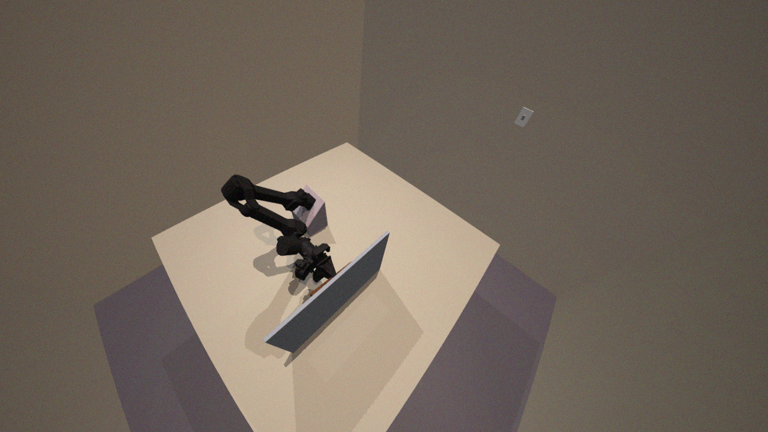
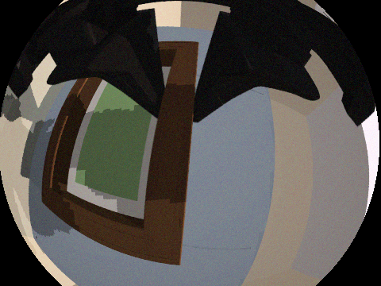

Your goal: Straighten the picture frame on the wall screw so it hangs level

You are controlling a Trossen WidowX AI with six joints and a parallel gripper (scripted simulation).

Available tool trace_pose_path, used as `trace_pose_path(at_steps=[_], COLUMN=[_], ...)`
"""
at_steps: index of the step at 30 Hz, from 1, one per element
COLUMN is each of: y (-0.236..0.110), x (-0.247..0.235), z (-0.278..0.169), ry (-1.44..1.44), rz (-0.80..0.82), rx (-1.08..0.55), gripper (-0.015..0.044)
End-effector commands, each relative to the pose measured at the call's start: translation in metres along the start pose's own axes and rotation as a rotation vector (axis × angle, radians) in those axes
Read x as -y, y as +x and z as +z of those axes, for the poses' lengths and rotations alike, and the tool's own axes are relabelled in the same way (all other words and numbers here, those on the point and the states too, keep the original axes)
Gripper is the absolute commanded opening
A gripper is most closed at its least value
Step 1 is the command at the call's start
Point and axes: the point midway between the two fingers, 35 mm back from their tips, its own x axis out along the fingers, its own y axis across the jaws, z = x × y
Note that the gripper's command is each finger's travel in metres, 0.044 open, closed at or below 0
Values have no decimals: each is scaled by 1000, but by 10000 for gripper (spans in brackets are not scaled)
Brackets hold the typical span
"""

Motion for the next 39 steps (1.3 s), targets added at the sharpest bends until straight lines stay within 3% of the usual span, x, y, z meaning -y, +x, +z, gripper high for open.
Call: trace_pose_path(at_steps=[1, 39], y=[0, 0], x=[-1, -10], z=[1, 0], ry=[5, 5], rz=[2, 2], rx=[1, 1], gripper=[0, 0])
